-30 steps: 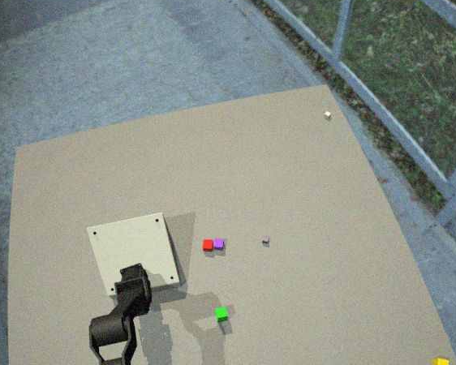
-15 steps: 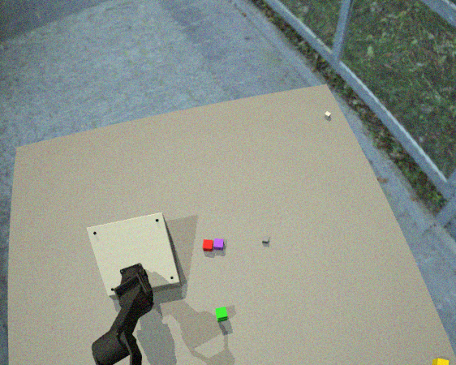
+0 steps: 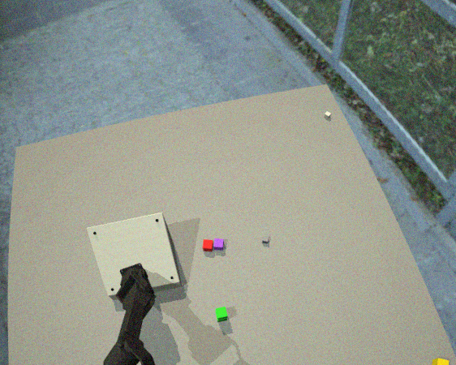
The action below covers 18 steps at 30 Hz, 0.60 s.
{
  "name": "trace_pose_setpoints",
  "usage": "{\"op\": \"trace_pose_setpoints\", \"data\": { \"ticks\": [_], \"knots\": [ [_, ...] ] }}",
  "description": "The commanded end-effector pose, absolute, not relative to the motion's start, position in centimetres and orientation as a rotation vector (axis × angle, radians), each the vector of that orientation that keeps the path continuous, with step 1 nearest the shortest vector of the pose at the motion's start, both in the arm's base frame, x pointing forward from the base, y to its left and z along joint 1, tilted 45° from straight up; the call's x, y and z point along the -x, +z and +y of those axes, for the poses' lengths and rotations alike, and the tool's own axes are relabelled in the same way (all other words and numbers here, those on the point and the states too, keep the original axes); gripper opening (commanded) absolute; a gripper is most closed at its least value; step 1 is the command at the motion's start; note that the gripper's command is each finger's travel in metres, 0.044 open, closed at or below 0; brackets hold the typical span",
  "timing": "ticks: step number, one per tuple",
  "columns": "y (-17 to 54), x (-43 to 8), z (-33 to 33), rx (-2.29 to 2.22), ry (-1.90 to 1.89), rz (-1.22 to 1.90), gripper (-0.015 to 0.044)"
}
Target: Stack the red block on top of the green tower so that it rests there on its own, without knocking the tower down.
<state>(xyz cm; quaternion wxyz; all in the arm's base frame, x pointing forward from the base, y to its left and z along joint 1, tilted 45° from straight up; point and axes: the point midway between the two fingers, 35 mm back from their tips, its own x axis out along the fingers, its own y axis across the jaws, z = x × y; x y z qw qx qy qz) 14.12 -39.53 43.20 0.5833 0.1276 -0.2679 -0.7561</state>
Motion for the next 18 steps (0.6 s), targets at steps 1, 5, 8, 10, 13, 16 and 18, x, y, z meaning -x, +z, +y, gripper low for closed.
{"op": "trace_pose_setpoints", "data": {
  "ticks": [1,5,8,10,13,16,18],
  "knots": [
    [41.0,-17.3,-39.2,-0.335,-1.706,-0.539,0.0440],
    [37.6,-21.6,-38.5,-0.380,-1.638,-0.404,0.0440],
    [34.6,-25.1,-37.2,-0.411,-1.578,-0.291,0.0440],
    [32.7,-27.3,-36.1,-0.427,-1.538,-0.216,0.0440],
    [29.7,-30.3,-34.1,-0.446,-1.479,-0.103,0.0440],
    [26.5,-33.0,-31.8,-0.458,-1.420,0.015,0.0440],
    [24.4,-34.6,-30.0,-0.461,-1.381,0.095,0.0440]
  ]
}}
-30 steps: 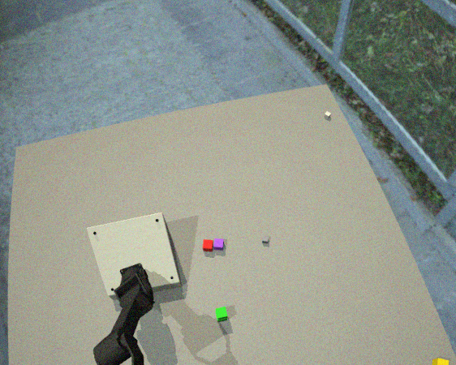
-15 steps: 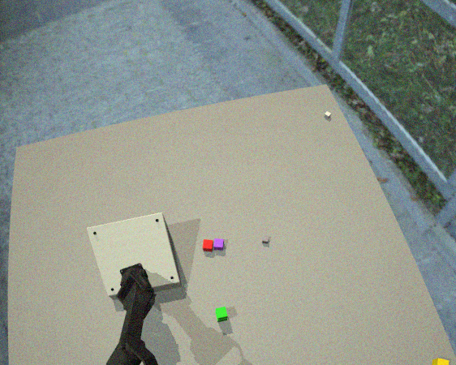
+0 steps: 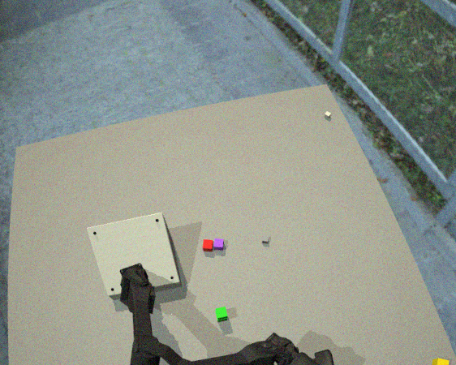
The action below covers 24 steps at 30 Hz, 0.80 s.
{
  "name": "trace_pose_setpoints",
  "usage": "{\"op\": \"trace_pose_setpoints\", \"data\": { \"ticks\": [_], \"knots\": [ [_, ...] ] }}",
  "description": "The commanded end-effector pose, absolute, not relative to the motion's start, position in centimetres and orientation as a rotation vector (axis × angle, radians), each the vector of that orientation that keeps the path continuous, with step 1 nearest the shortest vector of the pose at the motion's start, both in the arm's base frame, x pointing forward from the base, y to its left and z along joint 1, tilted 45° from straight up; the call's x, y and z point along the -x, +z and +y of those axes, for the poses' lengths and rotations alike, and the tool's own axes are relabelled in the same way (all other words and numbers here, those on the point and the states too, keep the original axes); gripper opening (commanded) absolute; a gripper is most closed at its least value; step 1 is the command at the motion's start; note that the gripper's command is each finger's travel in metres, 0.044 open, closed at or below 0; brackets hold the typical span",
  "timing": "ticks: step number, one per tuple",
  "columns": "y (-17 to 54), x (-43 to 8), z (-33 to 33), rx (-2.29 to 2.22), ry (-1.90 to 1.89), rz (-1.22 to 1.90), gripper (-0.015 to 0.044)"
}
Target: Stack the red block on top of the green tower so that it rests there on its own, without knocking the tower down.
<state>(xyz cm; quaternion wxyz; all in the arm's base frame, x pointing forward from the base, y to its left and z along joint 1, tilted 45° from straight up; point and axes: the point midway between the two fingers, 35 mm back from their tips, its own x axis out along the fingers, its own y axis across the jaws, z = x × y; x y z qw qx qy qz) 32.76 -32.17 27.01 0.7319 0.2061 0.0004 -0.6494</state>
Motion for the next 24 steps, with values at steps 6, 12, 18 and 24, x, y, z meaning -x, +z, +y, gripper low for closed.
{"op": "trace_pose_setpoints", "data": {
  "ticks": [6,12,18,24],
  "knots": [
    [18.2,-38.0,-24.0,-0.452,-1.270,0.332,0.0440],
    [12.5,-39.4,-17.5,-0.409,-1.171,0.561,0.0440],
    [7.5,-38.7,-11.0,-0.333,-1.087,0.776,0.0440],
    [3.4,-36.3,-5.3,-0.222,-1.021,0.974,0.0440]
  ]
}}
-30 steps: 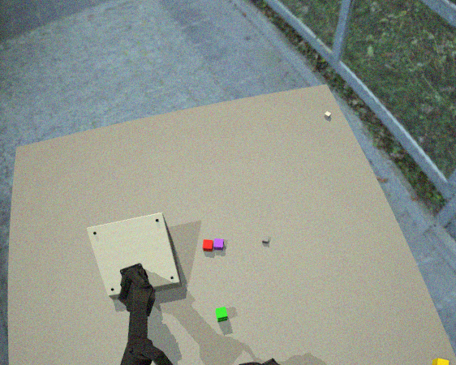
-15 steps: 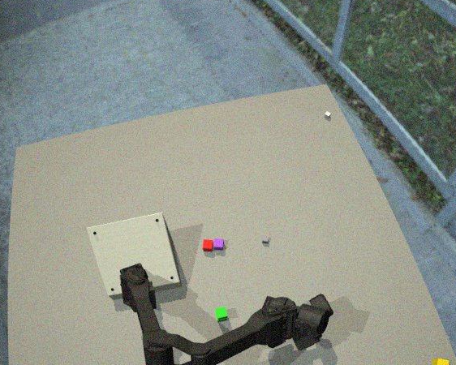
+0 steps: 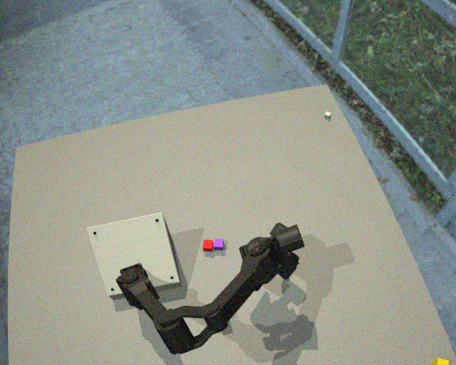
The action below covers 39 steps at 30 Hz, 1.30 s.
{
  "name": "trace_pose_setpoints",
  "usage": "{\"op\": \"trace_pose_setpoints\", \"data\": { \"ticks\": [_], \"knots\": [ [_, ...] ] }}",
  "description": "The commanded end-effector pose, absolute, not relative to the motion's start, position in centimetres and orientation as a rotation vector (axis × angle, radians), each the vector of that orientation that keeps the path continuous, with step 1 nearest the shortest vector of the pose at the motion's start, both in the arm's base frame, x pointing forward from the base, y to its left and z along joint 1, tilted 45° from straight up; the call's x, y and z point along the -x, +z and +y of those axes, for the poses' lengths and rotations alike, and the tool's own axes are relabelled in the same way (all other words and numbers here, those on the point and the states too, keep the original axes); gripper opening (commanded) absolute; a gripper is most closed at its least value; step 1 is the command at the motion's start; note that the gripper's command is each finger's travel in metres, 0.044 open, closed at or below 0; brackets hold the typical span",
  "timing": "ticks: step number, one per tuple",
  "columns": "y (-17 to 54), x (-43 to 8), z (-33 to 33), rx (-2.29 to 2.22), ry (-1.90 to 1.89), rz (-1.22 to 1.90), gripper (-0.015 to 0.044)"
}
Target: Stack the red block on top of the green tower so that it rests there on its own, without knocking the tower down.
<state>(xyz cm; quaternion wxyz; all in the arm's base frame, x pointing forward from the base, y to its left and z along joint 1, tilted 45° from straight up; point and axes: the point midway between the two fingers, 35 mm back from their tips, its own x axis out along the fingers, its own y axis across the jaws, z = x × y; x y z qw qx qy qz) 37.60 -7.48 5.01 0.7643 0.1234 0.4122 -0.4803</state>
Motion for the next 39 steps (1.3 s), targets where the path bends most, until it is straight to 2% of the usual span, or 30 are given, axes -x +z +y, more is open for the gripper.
{"op": "trace_pose_setpoints", "data": {
  "ticks": [1,10,18,39],
  "knots": [
    [2.8,-35.8,-4.4,-0.201,-1.012,1.005,0.0440],
    [-1.2,-29.8,2.0,0.018,-0.957,1.236,0.0440],
    [-2.5,-23.9,4.8,0.243,-0.950,1.367,0.0440],
    [-5.8,-23.3,1.3,0.249,-0.952,1.368,0.0440]
  ]
}}
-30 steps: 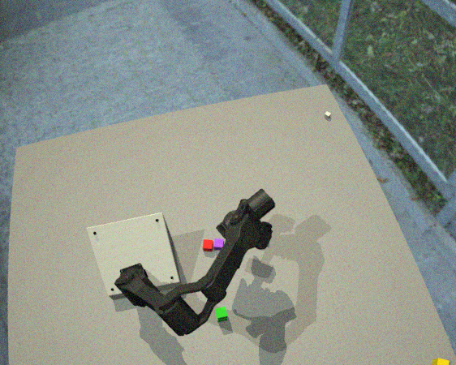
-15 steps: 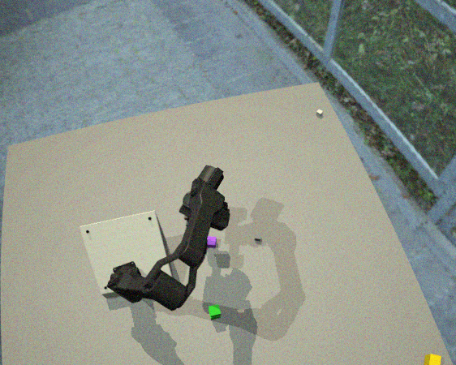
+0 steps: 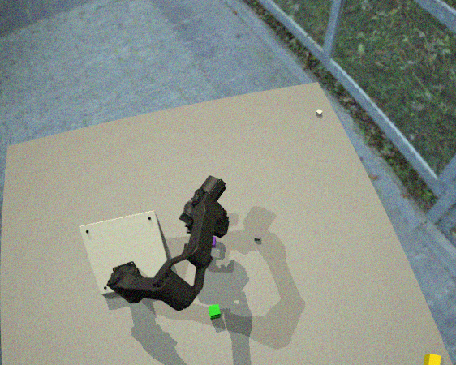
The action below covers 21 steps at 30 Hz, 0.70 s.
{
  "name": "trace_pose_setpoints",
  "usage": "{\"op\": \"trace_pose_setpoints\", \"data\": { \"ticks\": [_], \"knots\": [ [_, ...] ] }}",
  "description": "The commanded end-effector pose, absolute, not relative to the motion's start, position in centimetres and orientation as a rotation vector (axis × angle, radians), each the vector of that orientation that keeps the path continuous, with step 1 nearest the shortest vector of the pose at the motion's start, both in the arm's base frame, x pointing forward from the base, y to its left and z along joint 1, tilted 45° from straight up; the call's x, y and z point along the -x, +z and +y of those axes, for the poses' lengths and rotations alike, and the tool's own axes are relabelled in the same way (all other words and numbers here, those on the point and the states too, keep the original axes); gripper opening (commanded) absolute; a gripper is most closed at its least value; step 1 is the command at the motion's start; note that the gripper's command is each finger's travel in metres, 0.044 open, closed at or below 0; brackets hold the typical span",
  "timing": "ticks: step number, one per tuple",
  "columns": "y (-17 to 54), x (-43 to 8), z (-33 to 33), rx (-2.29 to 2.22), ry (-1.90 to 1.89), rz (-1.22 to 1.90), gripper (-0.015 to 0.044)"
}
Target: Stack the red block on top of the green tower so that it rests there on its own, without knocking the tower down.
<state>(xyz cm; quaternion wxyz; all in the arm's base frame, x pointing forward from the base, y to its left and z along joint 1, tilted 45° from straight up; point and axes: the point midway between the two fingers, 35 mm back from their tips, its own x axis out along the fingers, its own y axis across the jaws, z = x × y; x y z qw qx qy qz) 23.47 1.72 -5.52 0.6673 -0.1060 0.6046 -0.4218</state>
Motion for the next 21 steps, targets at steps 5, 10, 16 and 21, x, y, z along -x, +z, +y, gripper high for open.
{"op": "trace_pose_setpoints", "data": {
  "ticks": [5,10,16,21],
  "knots": [
    [-6.4,-23.2,0.8,0.249,-0.951,1.368,0.0440],
    [-6.9,-23.1,0.2,0.249,-0.952,1.368,0.0440],
    [-7.6,-23.0,-0.5,0.250,-0.952,1.367,0.0440],
    [-7.9,-22.9,-0.8,0.250,-0.953,1.367,0.0440]
  ]
}}
